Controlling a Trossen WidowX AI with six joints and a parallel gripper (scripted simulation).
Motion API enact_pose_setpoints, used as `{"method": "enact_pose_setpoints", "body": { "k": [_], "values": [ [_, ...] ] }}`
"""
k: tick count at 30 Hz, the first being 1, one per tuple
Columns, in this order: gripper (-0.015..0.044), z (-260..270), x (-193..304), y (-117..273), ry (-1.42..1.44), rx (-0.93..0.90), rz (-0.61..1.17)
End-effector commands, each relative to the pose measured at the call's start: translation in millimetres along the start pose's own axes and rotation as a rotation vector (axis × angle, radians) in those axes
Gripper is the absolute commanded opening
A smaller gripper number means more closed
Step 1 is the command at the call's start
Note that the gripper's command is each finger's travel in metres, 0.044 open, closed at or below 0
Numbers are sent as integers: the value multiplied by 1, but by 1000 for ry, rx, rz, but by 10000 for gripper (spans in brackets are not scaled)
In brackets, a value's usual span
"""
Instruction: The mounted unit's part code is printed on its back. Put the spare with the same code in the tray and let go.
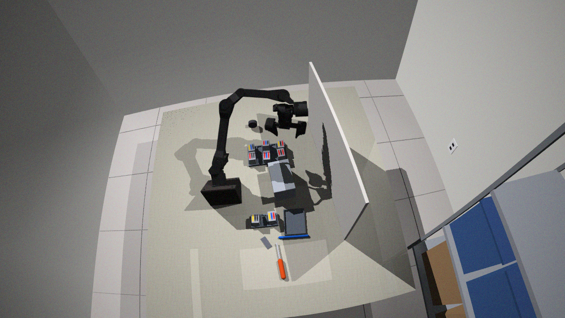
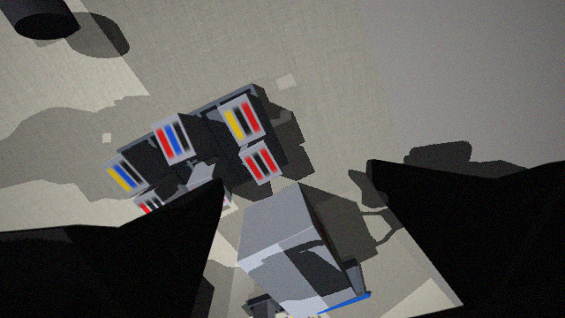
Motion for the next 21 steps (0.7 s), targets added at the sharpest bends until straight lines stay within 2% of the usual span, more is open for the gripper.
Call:
{"method": "enact_pose_setpoints", "body": {
  "k": [1,8,13,16,21],
  "values": [
    [440,35,-28,-12,326,-17,-20],
    [440,35,-28,-12,326,-17,-20],
    [309,38,-25,-35,326,-17,-20],
    [300,41,-23,-50,326,-17,-21],
    [300,41,-23,-51,326,-17,-22]
  ]
}}
Point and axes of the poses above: the point midway between the two fingers, 35 mm back from their tips, its own y axis back along the fingers, its own z axis across the jaws, x = y × z, the point moved 5 cm from there along y, back along the fingers
